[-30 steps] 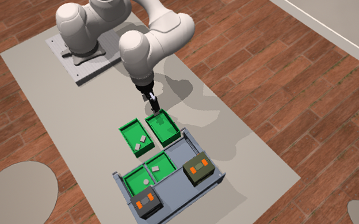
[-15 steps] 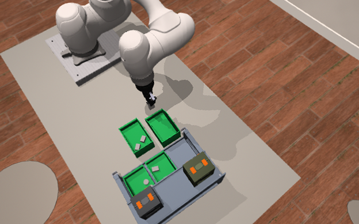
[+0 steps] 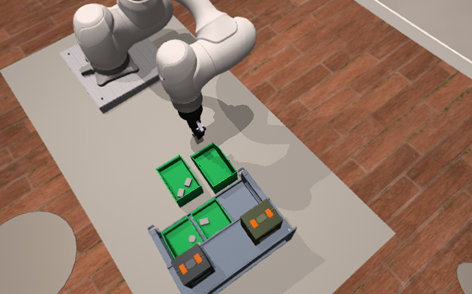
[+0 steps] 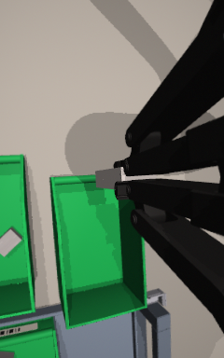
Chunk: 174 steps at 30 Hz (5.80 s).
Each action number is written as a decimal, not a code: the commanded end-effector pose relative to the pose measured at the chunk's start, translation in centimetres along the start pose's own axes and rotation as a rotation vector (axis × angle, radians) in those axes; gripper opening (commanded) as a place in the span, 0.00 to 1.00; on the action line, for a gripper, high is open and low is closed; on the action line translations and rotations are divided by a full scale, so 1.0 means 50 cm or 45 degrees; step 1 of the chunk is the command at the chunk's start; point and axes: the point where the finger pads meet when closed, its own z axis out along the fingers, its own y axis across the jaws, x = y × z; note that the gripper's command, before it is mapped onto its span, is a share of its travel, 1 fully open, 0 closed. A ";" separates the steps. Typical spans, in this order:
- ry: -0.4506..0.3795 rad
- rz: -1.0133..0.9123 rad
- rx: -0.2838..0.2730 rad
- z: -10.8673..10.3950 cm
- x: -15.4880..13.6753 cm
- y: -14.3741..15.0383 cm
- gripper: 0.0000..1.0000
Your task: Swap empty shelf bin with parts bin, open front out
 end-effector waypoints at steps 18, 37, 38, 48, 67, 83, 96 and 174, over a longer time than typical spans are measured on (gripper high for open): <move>0.000 -0.501 0.000 -0.026 0.022 -0.047 0.10; 0.049 -1.437 0.000 -0.098 0.094 -0.167 0.10; 0.047 -1.604 -0.002 -0.099 0.096 -0.168 0.10; 0.000 -2.000 0.000 -0.100 0.097 -0.170 0.24; 0.000 -2.000 0.000 -0.100 0.097 -0.170 0.24; 0.000 -2.000 0.000 -0.098 0.097 -0.170 0.24; 0.000 -2.000 0.000 -0.075 0.097 -0.170 0.24; 0.000 -2.000 0.000 0.050 0.097 -0.170 0.24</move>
